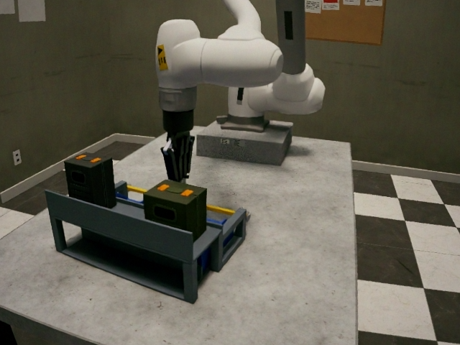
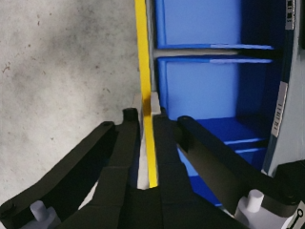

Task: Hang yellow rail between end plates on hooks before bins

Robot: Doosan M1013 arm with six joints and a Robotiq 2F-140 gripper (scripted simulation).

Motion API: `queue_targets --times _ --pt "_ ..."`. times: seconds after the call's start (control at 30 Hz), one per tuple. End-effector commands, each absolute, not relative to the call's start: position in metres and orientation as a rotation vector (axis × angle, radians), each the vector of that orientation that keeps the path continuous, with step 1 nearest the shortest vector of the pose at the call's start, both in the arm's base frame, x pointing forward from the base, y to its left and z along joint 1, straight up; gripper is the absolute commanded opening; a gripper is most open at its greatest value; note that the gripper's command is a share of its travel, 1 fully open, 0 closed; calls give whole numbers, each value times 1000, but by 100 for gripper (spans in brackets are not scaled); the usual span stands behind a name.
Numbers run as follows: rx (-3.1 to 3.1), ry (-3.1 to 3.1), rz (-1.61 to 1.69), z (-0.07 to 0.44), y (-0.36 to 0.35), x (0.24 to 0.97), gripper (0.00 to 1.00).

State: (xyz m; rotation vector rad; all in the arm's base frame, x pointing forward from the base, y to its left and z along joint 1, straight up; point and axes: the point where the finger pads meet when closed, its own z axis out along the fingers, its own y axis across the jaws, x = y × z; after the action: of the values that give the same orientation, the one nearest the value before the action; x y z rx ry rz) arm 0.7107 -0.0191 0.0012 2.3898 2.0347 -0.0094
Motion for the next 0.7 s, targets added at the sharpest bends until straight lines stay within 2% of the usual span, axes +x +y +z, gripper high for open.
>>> queue_targets --times 0.0,0.67 --pt "2390 2035 -9 1 -19 711 10" --pt "2390 2035 -9 -1 -19 711 10"
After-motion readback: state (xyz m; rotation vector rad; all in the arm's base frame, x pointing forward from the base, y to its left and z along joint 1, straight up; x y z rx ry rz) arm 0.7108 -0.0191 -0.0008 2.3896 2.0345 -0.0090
